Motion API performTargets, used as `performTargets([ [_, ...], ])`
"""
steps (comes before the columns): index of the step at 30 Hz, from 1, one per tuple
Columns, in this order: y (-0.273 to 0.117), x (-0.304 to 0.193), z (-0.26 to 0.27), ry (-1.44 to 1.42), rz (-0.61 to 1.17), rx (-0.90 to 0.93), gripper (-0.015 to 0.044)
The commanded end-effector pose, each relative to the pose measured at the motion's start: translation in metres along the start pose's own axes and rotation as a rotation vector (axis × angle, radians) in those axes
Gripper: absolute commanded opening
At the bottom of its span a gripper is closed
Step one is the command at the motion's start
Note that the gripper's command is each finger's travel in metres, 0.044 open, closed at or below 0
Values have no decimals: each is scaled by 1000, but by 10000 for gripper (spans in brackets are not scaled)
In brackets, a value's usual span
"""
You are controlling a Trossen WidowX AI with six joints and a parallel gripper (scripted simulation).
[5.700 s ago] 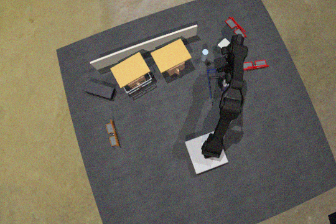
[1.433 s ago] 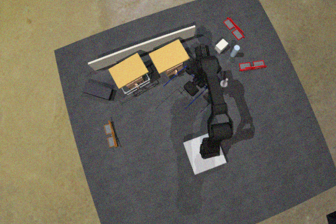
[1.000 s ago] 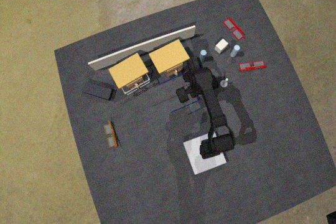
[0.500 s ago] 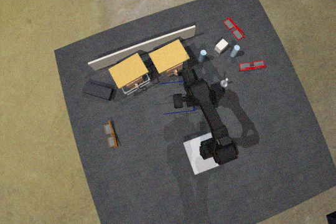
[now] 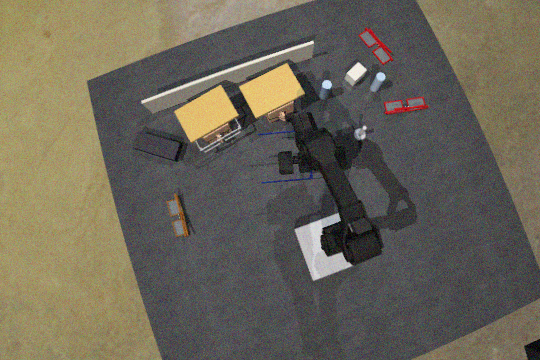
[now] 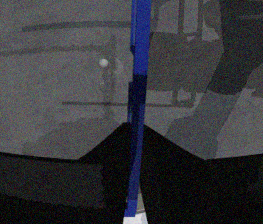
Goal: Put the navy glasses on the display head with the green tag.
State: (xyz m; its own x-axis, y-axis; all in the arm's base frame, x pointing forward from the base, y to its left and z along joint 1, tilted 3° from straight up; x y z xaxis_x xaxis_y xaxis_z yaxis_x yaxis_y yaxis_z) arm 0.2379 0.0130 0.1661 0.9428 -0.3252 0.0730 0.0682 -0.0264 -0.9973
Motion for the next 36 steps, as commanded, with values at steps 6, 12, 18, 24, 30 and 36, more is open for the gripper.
performTargets([
  [6, 10, 1, 0, 5, 2, -6, 0],
  [12, 15, 1, 0, 5, 2, -6, 0],
  [18, 21, 2, 0, 5, 2, -6, 0],
  [24, 26, 2, 0, 5, 2, -6, 0],
  [30, 31, 3, 0, 5, 2, -6, 0],
  [36, 37, 3, 1, 5, 2, -6, 0],
])
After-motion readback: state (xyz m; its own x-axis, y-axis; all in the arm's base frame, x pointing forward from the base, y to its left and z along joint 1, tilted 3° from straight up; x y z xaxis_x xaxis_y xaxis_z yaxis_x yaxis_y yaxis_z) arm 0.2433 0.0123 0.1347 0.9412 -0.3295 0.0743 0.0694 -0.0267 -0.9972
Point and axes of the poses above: the point midway between the two fingers, 35 mm back from their tips, its own y axis out along the fingers, its own z axis across the jaws, x = y × z, the point moved 5 cm from there along -y, back along the fingers, and after that the axes turned 8 degrees about y, right-handed, at the moved point
